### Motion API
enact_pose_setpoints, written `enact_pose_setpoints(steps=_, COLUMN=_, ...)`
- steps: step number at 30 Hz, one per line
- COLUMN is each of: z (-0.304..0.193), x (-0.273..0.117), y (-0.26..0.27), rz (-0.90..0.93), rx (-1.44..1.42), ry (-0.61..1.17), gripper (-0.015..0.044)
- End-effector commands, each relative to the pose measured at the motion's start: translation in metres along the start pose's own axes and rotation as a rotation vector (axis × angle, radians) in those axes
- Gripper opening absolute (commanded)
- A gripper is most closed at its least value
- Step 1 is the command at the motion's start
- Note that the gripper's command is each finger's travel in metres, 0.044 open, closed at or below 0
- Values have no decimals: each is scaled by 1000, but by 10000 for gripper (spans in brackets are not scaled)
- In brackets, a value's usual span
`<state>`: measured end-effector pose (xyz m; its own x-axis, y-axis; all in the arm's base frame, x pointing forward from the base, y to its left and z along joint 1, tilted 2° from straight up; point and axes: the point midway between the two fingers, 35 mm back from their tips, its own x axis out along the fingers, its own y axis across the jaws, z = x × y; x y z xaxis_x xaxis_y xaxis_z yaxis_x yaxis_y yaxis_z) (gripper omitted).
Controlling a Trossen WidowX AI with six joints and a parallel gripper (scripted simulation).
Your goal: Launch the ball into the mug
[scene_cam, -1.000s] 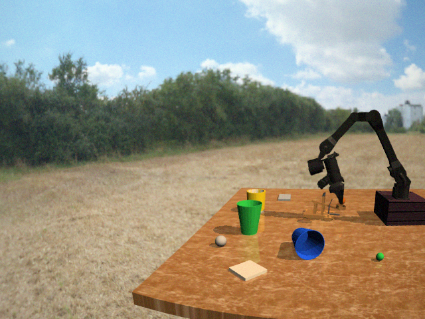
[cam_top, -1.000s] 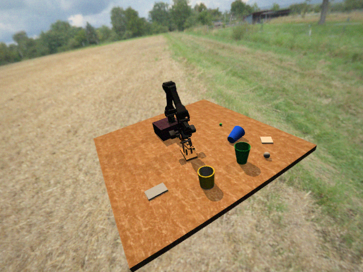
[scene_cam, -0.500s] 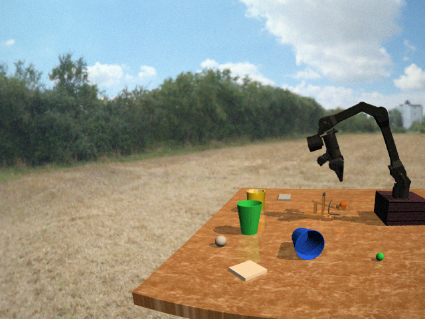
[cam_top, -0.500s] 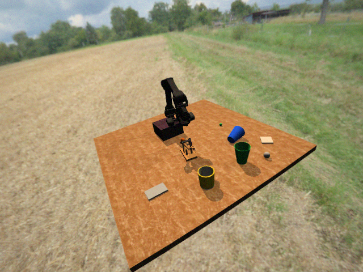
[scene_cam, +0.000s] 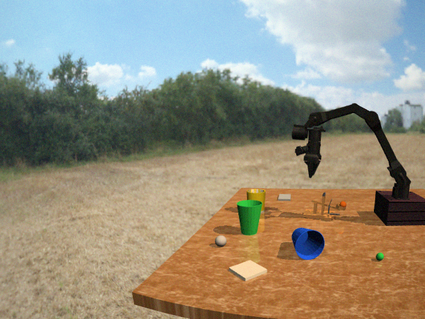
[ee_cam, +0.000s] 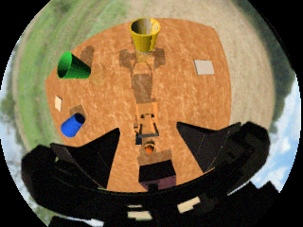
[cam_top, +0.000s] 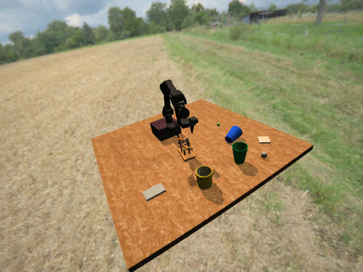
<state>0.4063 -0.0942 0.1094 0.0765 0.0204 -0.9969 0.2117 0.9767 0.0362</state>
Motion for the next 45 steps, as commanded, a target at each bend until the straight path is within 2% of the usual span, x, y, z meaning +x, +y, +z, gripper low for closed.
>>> enact_pose_setpoints(steps=1, z=35, x=-6, y=-1, rz=14, rx=-15, ry=-108, gripper=440)
enact_pose_setpoints(steps=17, z=174, x=-72, y=4, rz=29, rx=-79, ry=-630, gripper=440)
enact_pose_setpoints(steps=35, z=174, x=-73, y=-7, rz=29, rx=-80, ry=-632, gripper=440)
enact_pose_setpoints(steps=45, z=174, x=-73, y=-7, rz=29, rx=-80, ry=-632, gripper=177)
